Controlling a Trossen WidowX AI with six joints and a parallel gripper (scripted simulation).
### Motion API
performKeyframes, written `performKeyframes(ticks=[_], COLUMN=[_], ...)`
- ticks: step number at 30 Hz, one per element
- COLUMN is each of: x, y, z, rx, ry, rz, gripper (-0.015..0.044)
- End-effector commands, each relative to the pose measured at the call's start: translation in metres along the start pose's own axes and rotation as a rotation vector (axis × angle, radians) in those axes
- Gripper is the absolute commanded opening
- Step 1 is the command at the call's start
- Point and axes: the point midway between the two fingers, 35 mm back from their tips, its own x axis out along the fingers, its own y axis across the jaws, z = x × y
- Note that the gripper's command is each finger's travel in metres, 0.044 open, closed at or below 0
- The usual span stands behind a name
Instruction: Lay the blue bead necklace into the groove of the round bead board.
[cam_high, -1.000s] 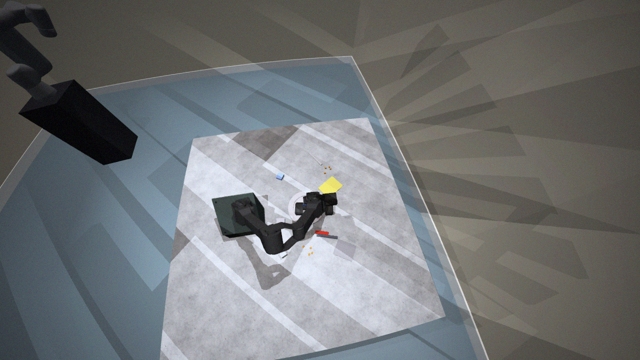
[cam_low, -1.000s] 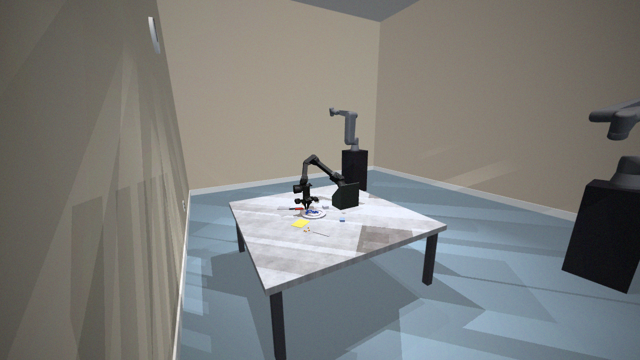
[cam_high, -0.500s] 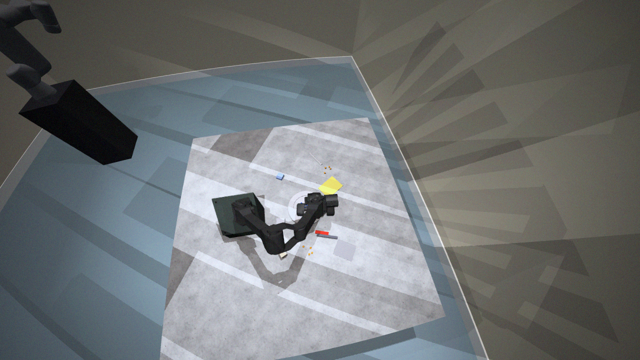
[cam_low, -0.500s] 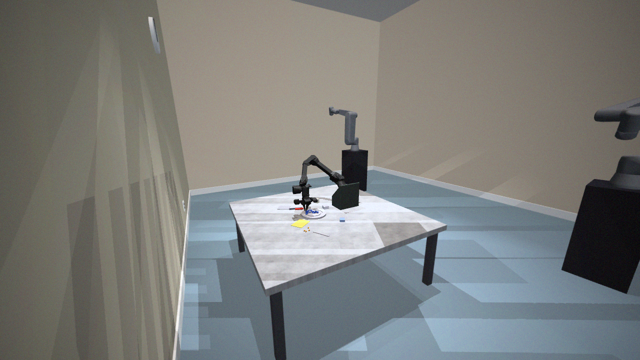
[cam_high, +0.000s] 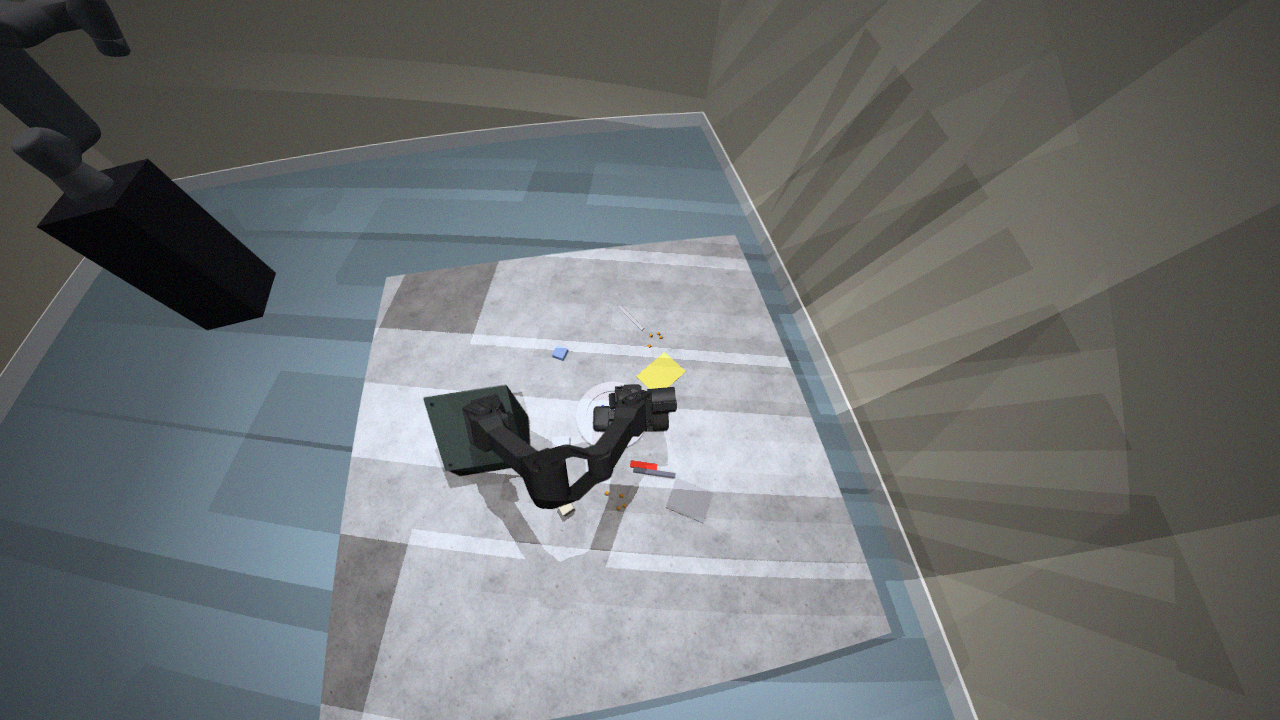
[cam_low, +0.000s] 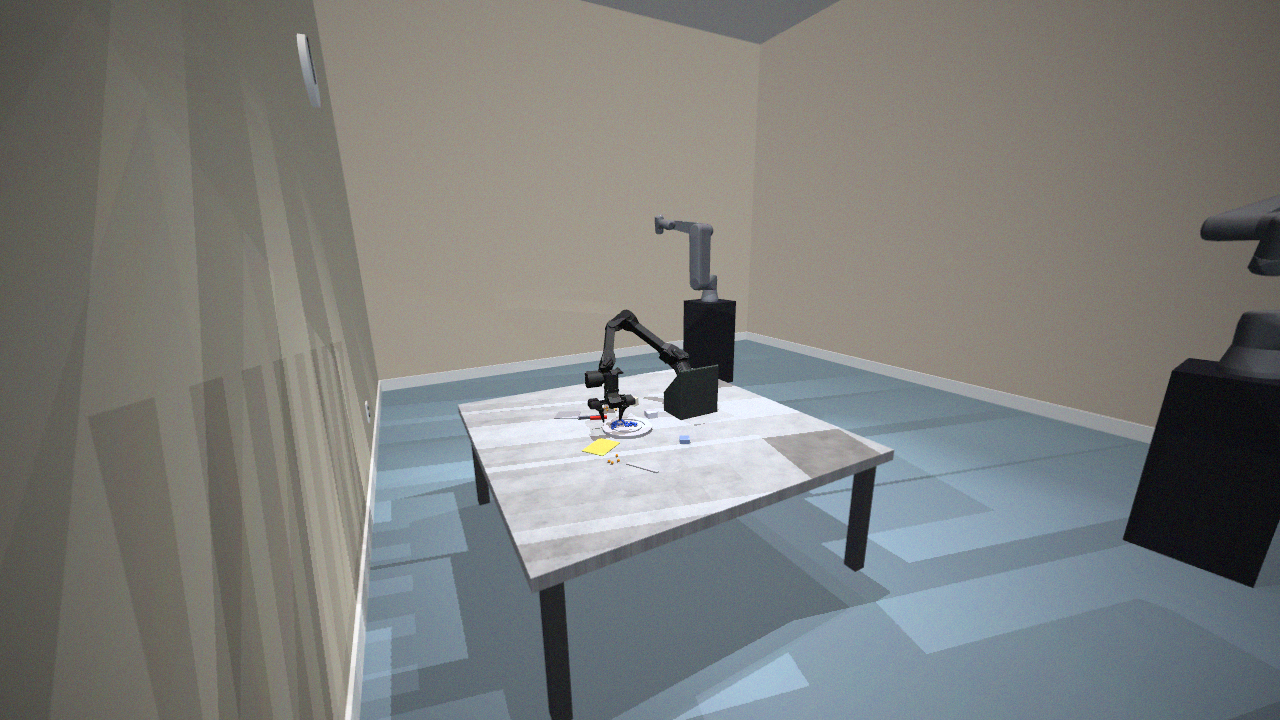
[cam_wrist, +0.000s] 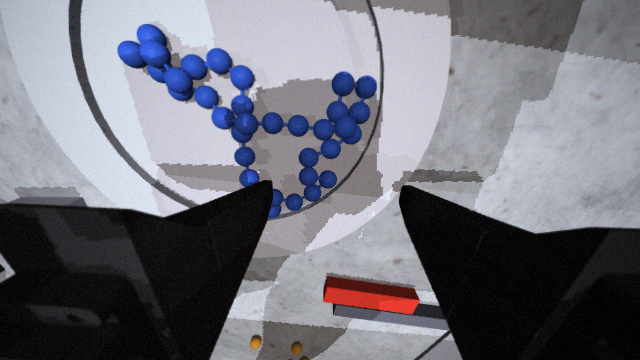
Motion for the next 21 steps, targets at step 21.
performKeyframes(ticks=[21], x=[-0.0048], y=[0.0011], z=[-0.0003], rx=[-0.002], ry=[-0.002], rz=[0.016], gripper=[0.0440])
